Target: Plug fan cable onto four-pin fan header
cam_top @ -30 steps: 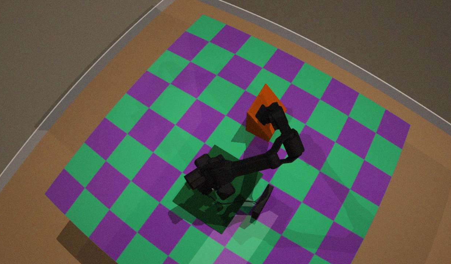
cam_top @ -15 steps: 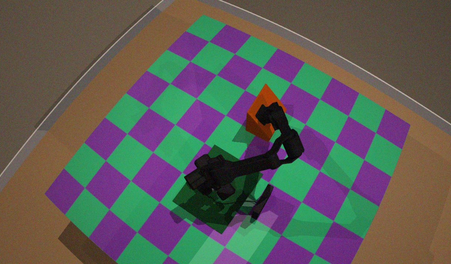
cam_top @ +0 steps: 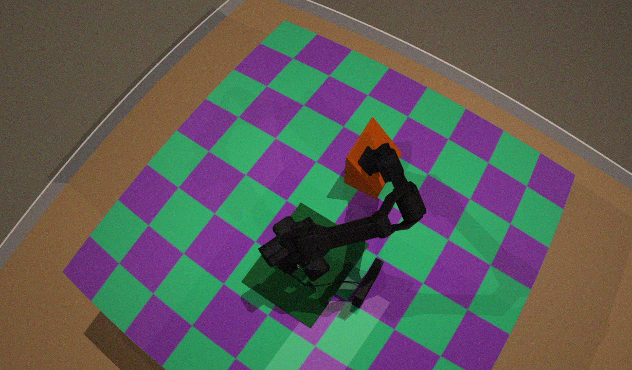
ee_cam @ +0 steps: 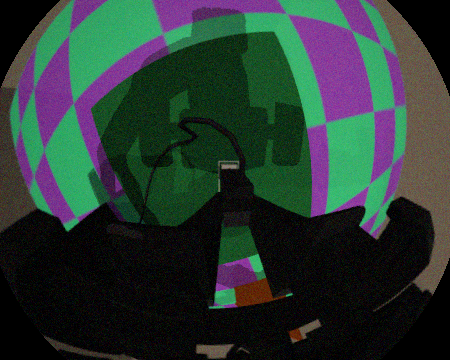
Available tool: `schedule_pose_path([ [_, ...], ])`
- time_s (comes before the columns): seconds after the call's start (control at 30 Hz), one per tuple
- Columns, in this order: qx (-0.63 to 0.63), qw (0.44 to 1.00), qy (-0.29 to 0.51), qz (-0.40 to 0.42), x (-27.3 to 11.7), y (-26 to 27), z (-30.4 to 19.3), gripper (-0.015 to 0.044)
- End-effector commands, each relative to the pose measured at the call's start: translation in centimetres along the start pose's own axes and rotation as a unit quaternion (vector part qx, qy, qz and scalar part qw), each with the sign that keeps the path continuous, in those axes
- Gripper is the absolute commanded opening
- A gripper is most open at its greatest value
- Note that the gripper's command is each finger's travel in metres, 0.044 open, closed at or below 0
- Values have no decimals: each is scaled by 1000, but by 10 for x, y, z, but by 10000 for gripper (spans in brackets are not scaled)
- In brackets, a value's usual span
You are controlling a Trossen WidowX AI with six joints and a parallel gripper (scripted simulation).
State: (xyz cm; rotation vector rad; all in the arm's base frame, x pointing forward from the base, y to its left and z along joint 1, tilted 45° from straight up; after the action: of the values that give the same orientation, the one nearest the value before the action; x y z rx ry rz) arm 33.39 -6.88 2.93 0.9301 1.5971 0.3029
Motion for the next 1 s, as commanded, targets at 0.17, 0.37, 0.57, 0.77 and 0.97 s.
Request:
schedule_pose_path([
  [0.17,4,1000,0,2,2,0,0,0],
  [0.37,4,1000,0,2,6,0,0,0],
  [0.57,4,1000,0,2,10,0,0,0],
  [0.77,4,1000,1,3,14,0,0,0],
  [0.97,4,1000,1,3,17,0,0,0],
])
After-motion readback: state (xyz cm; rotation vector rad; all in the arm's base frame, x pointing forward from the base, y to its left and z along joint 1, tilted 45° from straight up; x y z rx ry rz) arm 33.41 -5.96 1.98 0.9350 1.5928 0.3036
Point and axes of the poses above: the point midway between the two fingers, 35 mm back from their tips, its own x axis out along the fingers, its own y axis across the jaws, z = x × y, the point moved 10 cm from there along -x, back along the fingers, and after that the axes turned 1 degree about x, right-handed, at the moved point
